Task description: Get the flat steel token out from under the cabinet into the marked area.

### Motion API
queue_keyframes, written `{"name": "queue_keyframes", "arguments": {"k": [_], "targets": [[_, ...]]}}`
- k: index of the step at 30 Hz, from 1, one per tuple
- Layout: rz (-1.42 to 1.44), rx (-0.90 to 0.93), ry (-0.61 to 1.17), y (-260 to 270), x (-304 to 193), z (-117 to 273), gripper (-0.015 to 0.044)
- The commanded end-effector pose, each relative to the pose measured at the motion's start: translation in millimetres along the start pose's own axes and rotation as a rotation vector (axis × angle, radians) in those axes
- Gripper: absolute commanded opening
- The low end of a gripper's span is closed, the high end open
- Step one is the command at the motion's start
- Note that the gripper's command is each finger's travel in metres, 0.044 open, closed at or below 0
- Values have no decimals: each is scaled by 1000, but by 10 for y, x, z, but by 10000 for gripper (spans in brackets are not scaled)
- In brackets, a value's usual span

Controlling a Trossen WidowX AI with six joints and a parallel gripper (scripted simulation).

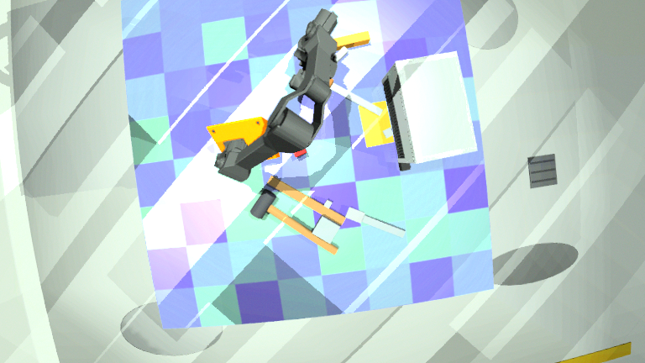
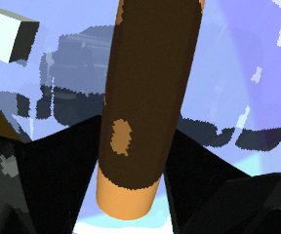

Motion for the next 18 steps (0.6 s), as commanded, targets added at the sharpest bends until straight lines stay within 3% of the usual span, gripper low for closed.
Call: {"name": "queue_keyframes", "arguments": {"k": [1,18], "targets": [[-1,0,0,3,45,2,0],[-1,0,-2,14,392,-3,0]]}}
Point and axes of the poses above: the point midway between the two fingers, 35 mm back from their tips, its own z axis back along the fingers, its own y axis across the jaws, x = y × z, the point moved 7 cm from there along z, back along the fingers, and after that the axes turned 1 degree about -z, right-handed, at the moved point
